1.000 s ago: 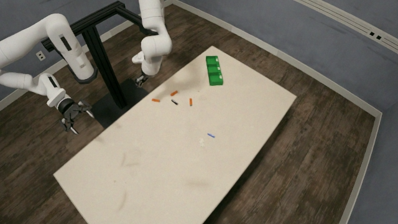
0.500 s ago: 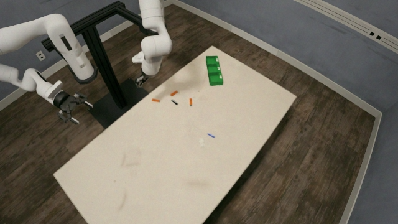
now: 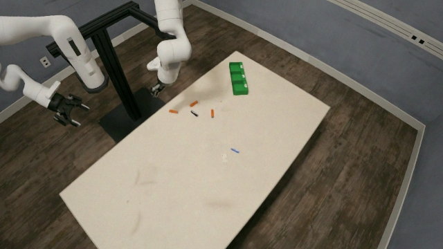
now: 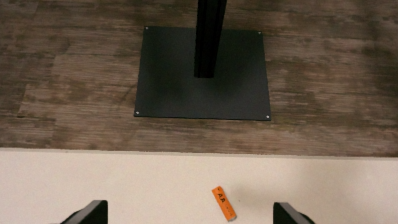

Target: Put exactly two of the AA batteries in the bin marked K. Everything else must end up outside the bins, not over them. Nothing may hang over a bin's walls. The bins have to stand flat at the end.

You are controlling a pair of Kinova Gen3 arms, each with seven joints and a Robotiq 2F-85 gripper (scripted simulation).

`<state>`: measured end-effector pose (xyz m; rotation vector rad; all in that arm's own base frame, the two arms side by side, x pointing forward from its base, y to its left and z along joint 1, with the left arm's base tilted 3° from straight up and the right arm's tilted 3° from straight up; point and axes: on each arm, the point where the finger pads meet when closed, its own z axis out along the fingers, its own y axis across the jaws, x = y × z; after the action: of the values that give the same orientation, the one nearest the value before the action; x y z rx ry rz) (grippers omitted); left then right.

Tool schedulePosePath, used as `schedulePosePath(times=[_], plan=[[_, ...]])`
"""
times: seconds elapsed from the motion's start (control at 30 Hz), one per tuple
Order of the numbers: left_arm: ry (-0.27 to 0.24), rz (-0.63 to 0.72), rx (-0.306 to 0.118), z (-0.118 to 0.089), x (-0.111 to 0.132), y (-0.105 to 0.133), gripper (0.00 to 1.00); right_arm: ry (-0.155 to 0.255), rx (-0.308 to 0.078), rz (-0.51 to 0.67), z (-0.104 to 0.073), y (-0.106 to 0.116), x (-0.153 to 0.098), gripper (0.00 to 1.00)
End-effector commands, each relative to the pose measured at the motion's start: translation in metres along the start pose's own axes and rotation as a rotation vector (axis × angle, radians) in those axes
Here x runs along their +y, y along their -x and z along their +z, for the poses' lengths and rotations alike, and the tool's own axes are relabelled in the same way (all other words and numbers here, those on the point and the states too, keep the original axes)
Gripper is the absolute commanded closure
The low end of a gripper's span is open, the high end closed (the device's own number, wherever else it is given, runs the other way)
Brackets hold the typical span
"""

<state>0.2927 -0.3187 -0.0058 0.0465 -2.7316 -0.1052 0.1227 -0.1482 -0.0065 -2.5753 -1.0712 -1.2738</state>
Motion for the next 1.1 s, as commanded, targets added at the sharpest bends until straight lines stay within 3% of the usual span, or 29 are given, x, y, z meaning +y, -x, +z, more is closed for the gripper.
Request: schedulePosePath(times=[0.0,0.17,0.23,0.43,0.63,0.73,0.8,1.07], plan=[[-0.001,0.001,-0.001,-0.001,0.0,0.0,0.002,-0.094,-0.151,-0.091,-0.035,0.034,-0.023,0.002],[-0.001,0.001,-0.001,-0.001,0.0,0.0,0.002,-0.171,-0.313,-0.168,-0.078,0.068,-0.037,0.002],[-0.001,0.001,-0.001,-0.001,0.0,0.0,0.002,-0.171,-0.313,-0.168,-0.078,0.068,-0.037,0.002],[-0.001,0.001,-0.001,-0.001,0.0,0.0,0.002,-0.244,-0.49,-0.24,-0.131,0.1,-0.047,0.002],[-0.001,0.001,-0.001,-0.001,0.0,0.0,0.002,-0.296,-0.631,-0.292,-0.179,0.121,-0.051,0.002],[-0.001,0.001,-0.001,-0.001,0.0,0.0,0.002,-0.314,-0.686,-0.31,-0.198,0.127,-0.052,0.002],[-0.001,0.001,-0.001,-0.001,0.0,0.0,0.002,-0.314,-0.686,-0.31,-0.198,0.127,-0.052,0.002],[-0.001,0.001,-0.001,-0.001,0.0,0.0,0.002,-0.344,-0.778,-0.34,-0.23,0.136,-0.052,0.002]])
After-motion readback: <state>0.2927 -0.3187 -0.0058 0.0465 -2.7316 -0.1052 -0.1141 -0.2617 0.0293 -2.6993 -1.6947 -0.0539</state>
